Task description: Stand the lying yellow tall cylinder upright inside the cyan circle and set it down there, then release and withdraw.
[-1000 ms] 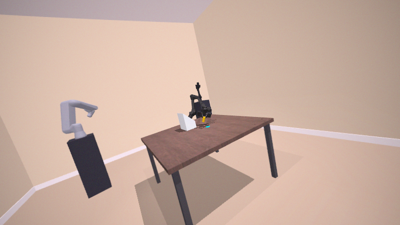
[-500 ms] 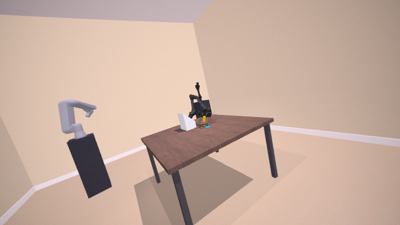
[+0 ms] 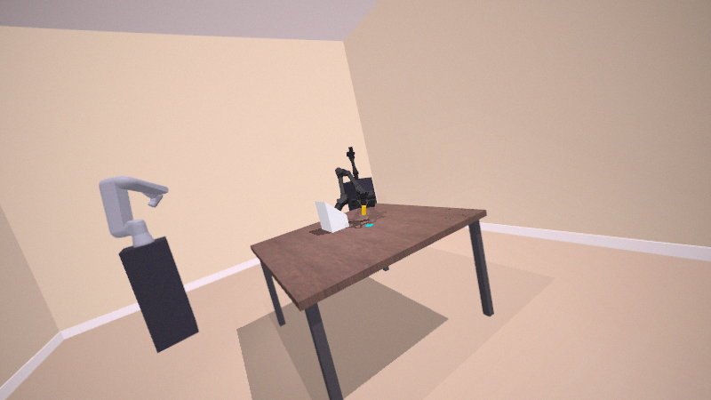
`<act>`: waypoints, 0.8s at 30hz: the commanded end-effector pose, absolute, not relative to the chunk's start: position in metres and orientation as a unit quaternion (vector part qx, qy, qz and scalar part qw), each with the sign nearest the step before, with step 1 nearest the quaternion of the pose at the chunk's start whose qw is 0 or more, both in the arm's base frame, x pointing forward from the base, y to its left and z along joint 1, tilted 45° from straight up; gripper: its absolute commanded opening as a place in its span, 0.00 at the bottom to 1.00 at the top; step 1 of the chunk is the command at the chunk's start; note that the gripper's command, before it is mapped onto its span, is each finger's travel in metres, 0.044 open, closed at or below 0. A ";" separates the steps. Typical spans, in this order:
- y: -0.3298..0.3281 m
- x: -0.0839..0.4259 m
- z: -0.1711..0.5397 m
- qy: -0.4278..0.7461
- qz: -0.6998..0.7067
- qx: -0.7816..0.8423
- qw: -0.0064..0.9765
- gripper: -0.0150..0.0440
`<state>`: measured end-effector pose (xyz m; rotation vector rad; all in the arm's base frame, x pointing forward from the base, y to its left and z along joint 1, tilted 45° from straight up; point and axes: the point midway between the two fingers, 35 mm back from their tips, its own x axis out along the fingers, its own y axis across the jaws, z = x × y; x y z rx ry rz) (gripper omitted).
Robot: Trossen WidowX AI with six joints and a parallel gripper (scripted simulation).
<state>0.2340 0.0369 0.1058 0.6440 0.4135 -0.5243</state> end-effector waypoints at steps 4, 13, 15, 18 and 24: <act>0.037 0.232 0.111 0.169 -0.252 0.329 0.894 0.43; 0.037 0.230 0.115 0.139 -0.249 0.349 0.893 0.43; 0.037 0.229 0.116 0.132 -0.248 0.353 0.892 0.43; 0.038 0.228 0.117 0.122 -0.247 0.360 0.891 0.43; 0.038 0.226 0.120 0.102 -0.244 0.374 0.889 0.43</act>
